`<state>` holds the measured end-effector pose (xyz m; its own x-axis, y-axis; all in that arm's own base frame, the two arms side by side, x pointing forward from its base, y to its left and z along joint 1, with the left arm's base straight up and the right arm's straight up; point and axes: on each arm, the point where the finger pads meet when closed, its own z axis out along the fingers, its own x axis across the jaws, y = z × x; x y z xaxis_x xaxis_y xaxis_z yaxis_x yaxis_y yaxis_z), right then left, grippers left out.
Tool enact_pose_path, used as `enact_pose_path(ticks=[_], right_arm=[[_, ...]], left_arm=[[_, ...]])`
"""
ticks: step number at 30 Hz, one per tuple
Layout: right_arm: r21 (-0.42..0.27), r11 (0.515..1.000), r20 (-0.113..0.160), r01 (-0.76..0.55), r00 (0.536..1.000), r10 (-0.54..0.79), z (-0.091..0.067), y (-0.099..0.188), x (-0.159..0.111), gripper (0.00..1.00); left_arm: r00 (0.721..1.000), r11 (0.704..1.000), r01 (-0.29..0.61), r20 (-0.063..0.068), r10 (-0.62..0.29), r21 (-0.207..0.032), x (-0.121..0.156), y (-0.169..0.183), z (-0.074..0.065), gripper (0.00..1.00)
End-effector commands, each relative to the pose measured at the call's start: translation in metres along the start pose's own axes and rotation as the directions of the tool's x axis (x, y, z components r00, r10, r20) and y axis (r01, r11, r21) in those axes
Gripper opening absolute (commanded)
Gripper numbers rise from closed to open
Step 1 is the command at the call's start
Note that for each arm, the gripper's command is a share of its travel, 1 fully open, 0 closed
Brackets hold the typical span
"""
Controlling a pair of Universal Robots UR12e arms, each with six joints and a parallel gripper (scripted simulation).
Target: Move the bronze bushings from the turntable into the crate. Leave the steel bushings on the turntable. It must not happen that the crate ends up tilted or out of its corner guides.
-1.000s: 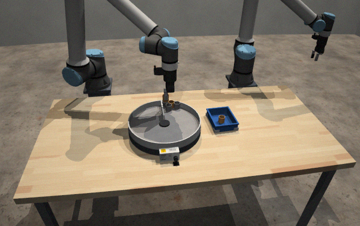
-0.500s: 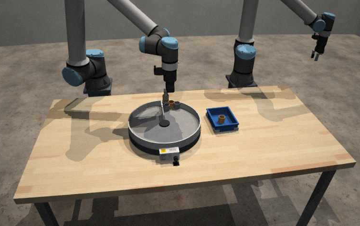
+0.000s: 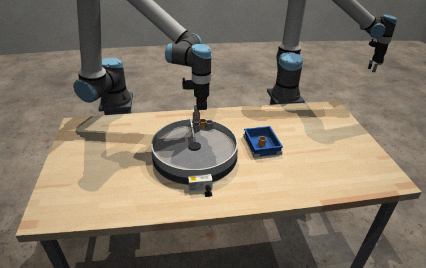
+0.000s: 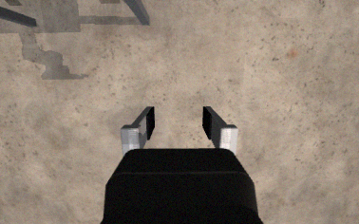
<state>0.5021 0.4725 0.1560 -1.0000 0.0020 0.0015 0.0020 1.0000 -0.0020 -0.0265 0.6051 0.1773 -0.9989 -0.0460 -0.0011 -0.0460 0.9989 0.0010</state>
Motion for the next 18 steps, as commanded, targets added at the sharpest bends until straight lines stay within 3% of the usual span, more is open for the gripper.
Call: enact_pose_path(ticks=[1, 9, 18], right_arm=[[-0.003, 1.0, 0.001, 0.002, 1.0, -0.002, -0.002, 0.016, -0.002, 0.0], [-0.003, 1.0, 0.001, 0.002, 1.0, -0.002, -0.002, 0.04, -0.006, 0.0], [-0.003, 1.0, 0.001, 0.002, 1.0, -0.002, -0.002, 0.096, -0.014, 0.0]], left_arm=[[1.0, 1.0, 0.001, -0.001, -0.001, 0.001, 0.002, -0.002, 0.0, 1.0], [1.0, 1.0, 0.001, -0.001, -0.001, 0.001, 0.002, -0.002, 0.0, 1.0], [1.0, 1.0, 0.001, -0.001, -0.001, 0.001, 0.002, -0.002, 0.0, 1.0]])
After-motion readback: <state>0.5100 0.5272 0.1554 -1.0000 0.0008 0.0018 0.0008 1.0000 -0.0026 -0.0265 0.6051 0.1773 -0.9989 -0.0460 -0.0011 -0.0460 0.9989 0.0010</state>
